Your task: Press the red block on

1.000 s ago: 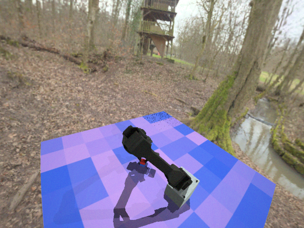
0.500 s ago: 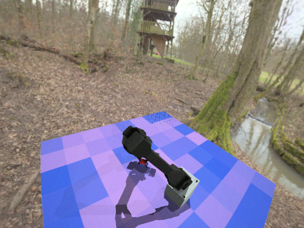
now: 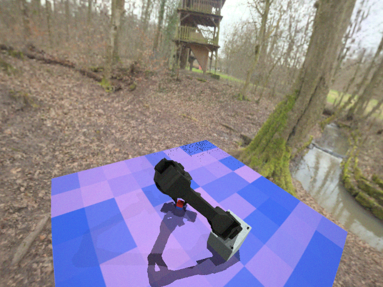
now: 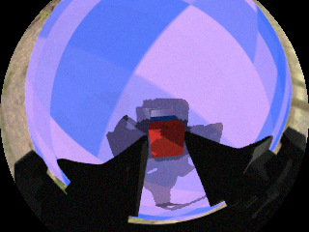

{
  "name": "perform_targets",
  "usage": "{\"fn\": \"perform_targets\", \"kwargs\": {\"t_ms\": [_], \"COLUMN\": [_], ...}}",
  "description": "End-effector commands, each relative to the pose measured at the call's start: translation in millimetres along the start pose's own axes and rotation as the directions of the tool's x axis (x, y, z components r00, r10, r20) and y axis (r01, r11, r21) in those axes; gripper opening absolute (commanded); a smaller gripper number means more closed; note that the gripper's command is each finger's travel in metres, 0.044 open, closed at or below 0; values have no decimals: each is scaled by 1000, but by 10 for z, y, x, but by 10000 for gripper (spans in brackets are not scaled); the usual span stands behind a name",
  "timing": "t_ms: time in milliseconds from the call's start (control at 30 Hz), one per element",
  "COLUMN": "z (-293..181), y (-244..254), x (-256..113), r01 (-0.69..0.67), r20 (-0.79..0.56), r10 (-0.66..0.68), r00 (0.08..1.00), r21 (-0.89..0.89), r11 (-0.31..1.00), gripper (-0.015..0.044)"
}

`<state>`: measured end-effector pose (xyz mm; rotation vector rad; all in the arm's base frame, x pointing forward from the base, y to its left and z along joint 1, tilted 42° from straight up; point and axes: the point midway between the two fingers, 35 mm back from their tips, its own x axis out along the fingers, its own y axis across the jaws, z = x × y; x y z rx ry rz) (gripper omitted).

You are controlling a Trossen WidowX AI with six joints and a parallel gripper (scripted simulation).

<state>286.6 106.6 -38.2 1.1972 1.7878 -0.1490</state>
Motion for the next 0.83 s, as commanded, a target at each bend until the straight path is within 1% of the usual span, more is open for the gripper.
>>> {"fn": "perform_targets", "kwargs": {"t_ms": [0, 100, 167, 300, 367, 800], "z": [-1, -1, 17, 43, 18, 36], "y": [0, 0, 10, 17, 1, -8], "x": [-1, -1, -103, -758, -983, -1011], "r01": [1, 1, 2, 4, 3, 2], "r20": [0, 0, 2, 3, -1, -1], "r10": [-1, -1, -2, -4, -3, -2], "r00": [1000, 1000, 1000, 1000, 1000, 1000], "r21": [-2, -2, -2, 0, 0, 0], "r11": [1000, 1000, 1000, 1000, 1000, 1000], "gripper": [220, 220, 220, 220, 220, 220]}}
